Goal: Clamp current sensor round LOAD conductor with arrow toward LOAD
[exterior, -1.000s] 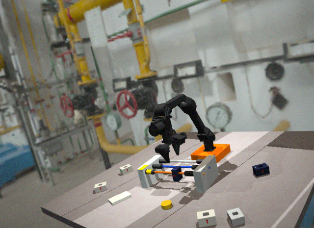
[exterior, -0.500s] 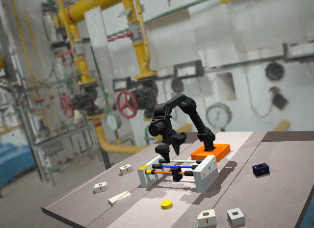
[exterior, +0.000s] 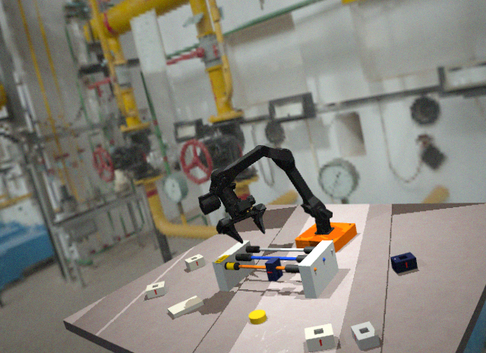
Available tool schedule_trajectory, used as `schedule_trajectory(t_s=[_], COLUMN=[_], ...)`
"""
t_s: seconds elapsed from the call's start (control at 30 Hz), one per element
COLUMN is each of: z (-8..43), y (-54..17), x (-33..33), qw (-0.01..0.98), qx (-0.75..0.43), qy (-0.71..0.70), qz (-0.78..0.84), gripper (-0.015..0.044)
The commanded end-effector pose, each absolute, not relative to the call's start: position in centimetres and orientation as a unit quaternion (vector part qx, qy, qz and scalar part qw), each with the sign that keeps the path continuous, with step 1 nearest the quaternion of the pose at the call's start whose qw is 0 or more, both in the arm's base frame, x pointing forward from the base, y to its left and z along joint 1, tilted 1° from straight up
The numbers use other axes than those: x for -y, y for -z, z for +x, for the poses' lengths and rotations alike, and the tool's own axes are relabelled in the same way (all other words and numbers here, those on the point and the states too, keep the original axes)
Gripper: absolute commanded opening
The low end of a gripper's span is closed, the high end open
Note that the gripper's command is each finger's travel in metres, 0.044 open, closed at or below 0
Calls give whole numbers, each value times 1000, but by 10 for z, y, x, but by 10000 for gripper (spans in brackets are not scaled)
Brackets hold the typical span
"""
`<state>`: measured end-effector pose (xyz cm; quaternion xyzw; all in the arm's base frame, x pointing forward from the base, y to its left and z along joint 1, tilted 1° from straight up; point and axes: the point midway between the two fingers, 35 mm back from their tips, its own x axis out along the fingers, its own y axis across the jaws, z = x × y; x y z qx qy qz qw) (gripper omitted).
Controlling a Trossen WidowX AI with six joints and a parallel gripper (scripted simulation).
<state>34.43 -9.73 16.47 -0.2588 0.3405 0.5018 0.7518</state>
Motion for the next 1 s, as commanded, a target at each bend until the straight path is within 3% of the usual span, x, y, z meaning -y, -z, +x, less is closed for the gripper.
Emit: schedule_trajectory(t_s=[0.0, 0.77, 0.93, 0.97], z=[326, 328, 347, 332], y=[-177, -173, -166, -170], x=[122, 120, 91, 116], qw=[820, 812, 741, 791], qx=[-269, -281, -346, -309], qy=[-459, -465, -508, -475], qz=[-211, -212, -271, -231], gripper=[440, 440, 440, 440])
